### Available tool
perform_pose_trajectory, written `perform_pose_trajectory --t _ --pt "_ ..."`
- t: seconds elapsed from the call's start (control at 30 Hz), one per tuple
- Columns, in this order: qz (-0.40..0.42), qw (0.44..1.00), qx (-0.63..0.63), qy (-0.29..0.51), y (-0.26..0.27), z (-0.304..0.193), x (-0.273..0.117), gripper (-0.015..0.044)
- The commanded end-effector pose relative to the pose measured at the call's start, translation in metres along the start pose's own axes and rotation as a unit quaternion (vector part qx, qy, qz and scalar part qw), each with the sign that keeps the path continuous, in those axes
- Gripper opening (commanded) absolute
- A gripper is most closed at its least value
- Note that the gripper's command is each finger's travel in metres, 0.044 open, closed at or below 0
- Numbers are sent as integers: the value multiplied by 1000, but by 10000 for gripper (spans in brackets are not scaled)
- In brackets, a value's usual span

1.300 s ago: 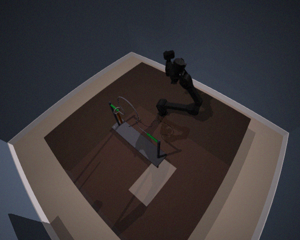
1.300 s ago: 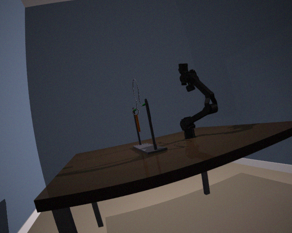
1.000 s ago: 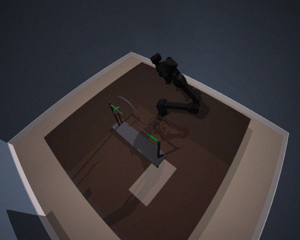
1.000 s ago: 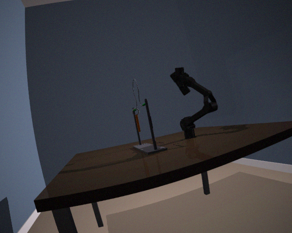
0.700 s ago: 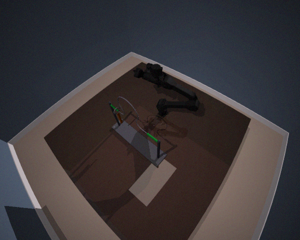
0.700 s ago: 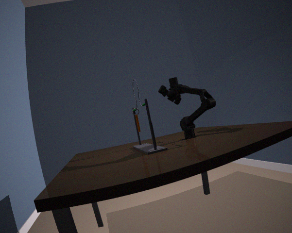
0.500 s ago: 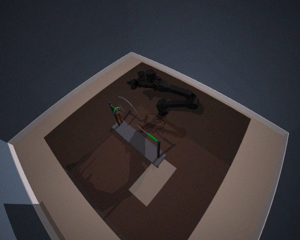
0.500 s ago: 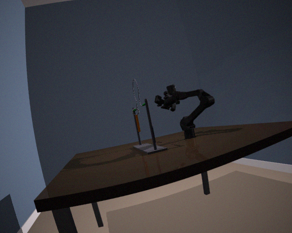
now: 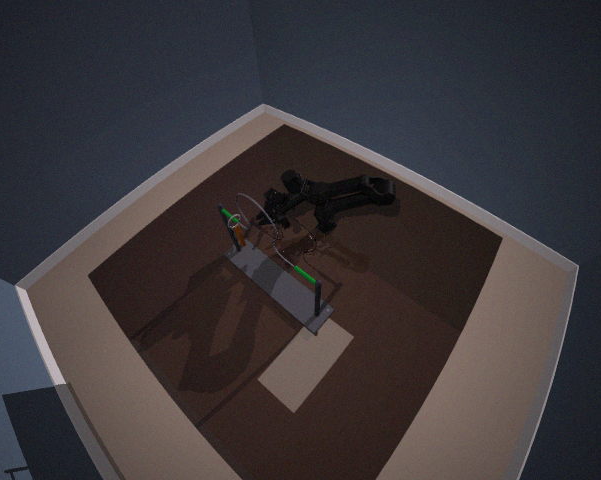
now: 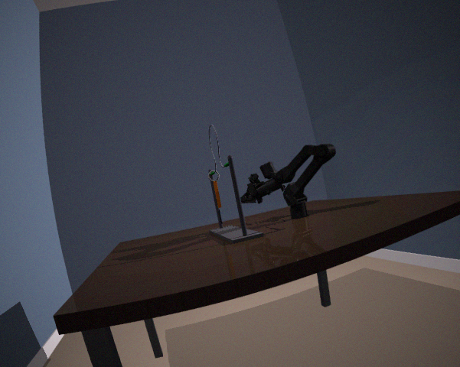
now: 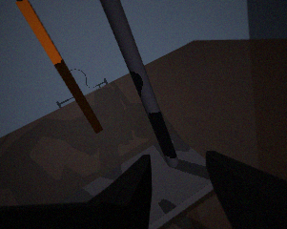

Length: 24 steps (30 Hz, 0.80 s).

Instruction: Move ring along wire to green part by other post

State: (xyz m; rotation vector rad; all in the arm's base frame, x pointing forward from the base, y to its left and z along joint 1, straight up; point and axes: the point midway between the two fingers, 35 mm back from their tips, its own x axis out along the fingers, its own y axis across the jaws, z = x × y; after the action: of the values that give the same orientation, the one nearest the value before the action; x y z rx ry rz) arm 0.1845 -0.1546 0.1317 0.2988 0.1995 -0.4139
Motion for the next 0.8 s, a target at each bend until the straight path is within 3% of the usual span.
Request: perform_pose_trajectory --t 0.0,0.77 --pt "85 995 -40 21 25 -36 2 160" --pt "159 979 -124 -37 41 -2 26 160"
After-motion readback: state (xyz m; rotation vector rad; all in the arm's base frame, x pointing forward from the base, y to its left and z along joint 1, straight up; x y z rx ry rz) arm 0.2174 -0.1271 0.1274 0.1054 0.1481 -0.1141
